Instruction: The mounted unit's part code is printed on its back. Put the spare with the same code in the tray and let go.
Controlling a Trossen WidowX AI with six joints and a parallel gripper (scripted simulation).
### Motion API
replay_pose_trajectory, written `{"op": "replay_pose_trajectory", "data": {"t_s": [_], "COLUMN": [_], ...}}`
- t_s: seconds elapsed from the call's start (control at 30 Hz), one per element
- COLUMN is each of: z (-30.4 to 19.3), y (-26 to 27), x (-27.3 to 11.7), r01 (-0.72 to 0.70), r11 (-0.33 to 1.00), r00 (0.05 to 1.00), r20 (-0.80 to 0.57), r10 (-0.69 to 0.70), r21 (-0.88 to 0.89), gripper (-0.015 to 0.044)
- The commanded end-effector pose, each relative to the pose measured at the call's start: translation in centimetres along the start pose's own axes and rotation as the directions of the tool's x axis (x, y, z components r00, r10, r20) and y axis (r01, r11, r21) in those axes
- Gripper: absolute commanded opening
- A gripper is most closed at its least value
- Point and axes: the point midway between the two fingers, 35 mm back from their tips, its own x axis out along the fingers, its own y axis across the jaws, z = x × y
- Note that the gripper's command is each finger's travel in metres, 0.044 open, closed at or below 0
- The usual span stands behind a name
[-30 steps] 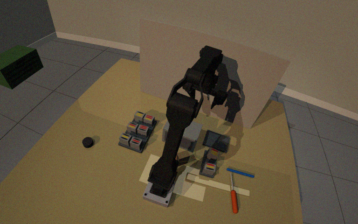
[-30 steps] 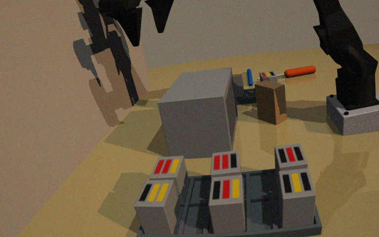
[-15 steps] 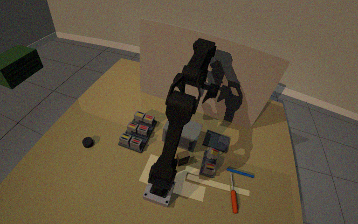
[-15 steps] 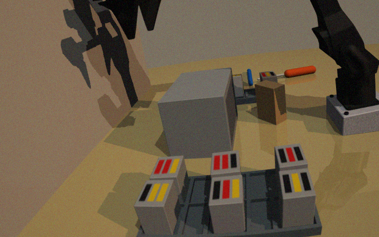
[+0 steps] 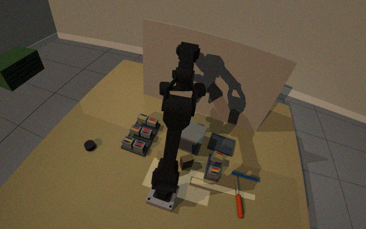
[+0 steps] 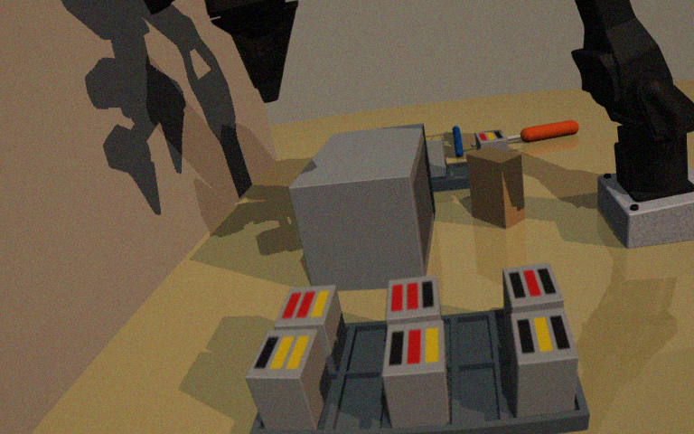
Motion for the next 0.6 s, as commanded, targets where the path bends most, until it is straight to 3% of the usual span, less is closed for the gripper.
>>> {"op": "replay_pose_trajectory", "data": {"t_s": [0.0,0.17,0.27,0.5,0.57], "z": [-1.0,-4.1,-6.1,-6.2,-6.1], "y": [4.9,12.0,14.8,15.0,15.0], "x": [0.9,3.0,4.0,4.1,4.8], "r01": [0.002,-0.008,-0.007,-0.007,-0.007], "r11": [0.944,0.597,0.358,0.34,0.34], "r00": [1.0,1.0,1.0,1.0,1.0], "r20": [0.003,0.0,-0.001,-0.001,-0.001], "r10": [-0.001,0.013,0.018,0.018,0.018], "r21": [-0.331,-0.802,-0.934,-0.941,-0.941], "gripper": [0.044,0.044,0.044,0.044,0.0387]}}
